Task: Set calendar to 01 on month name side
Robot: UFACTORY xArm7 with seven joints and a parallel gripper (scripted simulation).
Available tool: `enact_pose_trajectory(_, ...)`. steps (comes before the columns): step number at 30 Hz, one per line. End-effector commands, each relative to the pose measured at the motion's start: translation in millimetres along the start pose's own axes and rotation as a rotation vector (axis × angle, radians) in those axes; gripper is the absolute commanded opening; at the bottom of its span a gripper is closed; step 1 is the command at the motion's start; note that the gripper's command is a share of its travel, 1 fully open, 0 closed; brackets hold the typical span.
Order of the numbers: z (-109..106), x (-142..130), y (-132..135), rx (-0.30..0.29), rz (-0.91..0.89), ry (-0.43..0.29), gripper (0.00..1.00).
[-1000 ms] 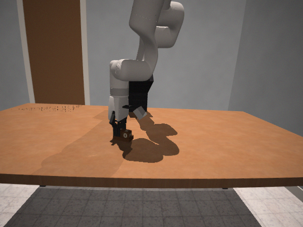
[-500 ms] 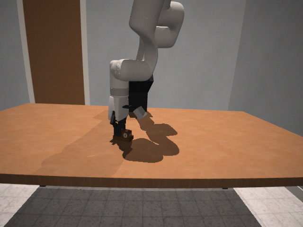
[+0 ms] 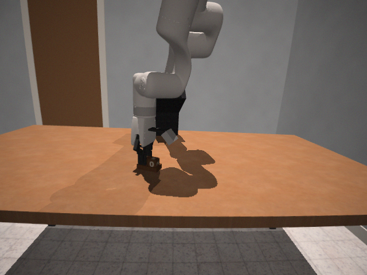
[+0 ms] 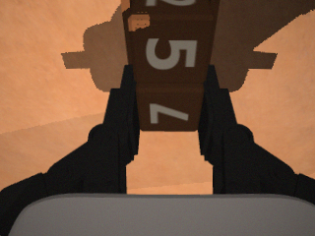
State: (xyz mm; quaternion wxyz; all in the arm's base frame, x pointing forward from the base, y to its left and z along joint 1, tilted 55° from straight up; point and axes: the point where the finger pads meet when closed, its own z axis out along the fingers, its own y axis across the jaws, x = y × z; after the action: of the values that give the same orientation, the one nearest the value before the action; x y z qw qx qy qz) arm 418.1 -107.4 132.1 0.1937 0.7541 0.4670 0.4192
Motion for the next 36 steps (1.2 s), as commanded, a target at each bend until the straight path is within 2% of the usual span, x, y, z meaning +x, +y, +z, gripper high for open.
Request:
enact_pose_trajectory(1, -0.3, -0.4, 0.4, -0.001, 0.001, -0.001, 0.29)
enact_pose_trajectory(18, -5.8, -0.4, 0.4, -0.001, 0.001, -0.001, 0.29)
enact_pose_trajectory(23, -22.6, -0.3, 0.3, -0.001, 0.001, -0.001, 0.29)
enact_pose_trajectory(30, -60.7, -0.3, 0.3, -0.001, 0.001, -0.001, 0.29)
enact_pose_trajectory(32, -60.7, -0.3, 0.3, -0.001, 0.001, -0.001, 0.29)
enact_pose_trajectory(36, -79.5, -0.3, 0.2, -0.001, 0.001, -0.001, 0.29)
